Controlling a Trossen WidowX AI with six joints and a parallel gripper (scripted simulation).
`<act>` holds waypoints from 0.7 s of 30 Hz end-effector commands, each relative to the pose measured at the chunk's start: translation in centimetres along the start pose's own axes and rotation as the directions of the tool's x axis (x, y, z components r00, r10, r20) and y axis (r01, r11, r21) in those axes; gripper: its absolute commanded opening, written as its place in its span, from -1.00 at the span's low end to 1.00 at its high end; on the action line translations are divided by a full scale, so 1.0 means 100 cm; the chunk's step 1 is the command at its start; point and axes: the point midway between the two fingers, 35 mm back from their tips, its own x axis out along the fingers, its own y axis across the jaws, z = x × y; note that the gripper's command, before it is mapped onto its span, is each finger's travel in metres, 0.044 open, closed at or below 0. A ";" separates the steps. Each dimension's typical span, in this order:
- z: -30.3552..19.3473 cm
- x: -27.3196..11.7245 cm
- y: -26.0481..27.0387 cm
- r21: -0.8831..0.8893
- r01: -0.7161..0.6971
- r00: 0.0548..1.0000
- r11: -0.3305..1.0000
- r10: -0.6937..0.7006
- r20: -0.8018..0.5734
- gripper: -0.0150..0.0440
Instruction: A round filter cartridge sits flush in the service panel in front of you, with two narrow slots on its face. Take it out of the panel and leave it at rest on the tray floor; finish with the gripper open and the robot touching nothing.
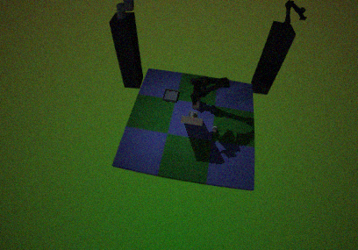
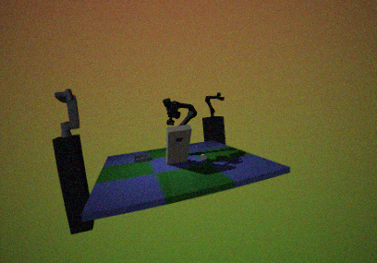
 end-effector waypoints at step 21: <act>0.025 0.034 0.113 0.982 -0.013 0.905 -0.188 0.416 0.092 0.54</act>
